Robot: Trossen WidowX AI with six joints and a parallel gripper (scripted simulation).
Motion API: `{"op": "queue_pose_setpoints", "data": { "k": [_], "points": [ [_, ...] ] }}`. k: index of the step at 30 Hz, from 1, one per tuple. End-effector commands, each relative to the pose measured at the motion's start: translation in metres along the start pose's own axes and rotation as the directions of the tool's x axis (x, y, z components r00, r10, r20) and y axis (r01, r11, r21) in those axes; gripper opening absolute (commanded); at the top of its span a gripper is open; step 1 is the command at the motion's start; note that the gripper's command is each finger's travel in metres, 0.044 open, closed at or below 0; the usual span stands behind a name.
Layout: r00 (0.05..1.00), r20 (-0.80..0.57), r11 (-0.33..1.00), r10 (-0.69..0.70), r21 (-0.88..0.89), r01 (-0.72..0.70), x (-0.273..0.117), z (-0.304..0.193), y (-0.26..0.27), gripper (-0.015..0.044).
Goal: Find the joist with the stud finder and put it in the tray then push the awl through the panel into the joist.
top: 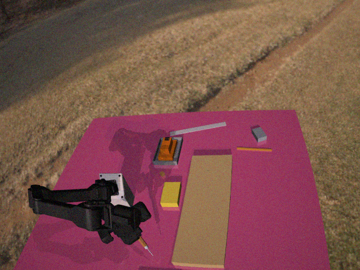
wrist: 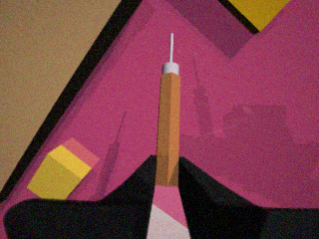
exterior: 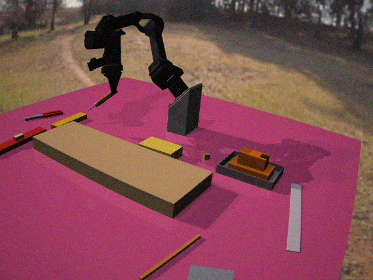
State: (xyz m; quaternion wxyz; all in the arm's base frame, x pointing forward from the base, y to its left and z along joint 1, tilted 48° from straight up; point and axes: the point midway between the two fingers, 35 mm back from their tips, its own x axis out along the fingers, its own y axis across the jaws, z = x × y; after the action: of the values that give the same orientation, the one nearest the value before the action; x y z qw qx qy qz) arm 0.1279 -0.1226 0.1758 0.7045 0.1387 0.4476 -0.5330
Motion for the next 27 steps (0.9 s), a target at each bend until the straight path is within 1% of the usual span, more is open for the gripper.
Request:
{"op": "queue_pose_setpoints", "data": {
  "k": [1,4,7,14,21,27],
  "points": [
    [0.994,0.016,0.968,0.107,0.225,-0.108,0.000,0.002,0.011,0.0000],
    [0.982,0.039,0.906,0.185,0.380,-0.186,-0.001,0.006,0.020,0.0000],
    [0.963,0.069,0.815,0.262,0.518,-0.259,-0.003,0.010,0.028,0.0000],
    [0.889,0.168,0.519,0.425,0.760,-0.391,-0.014,0.025,0.045,0.0000],
    [0.777,0.291,0.164,0.558,0.879,-0.448,-0.033,0.044,0.056,0.0000],
    [0.651,0.404,-0.131,0.643,0.895,-0.426,-0.053,0.060,0.061,0.0000]
  ]
}}
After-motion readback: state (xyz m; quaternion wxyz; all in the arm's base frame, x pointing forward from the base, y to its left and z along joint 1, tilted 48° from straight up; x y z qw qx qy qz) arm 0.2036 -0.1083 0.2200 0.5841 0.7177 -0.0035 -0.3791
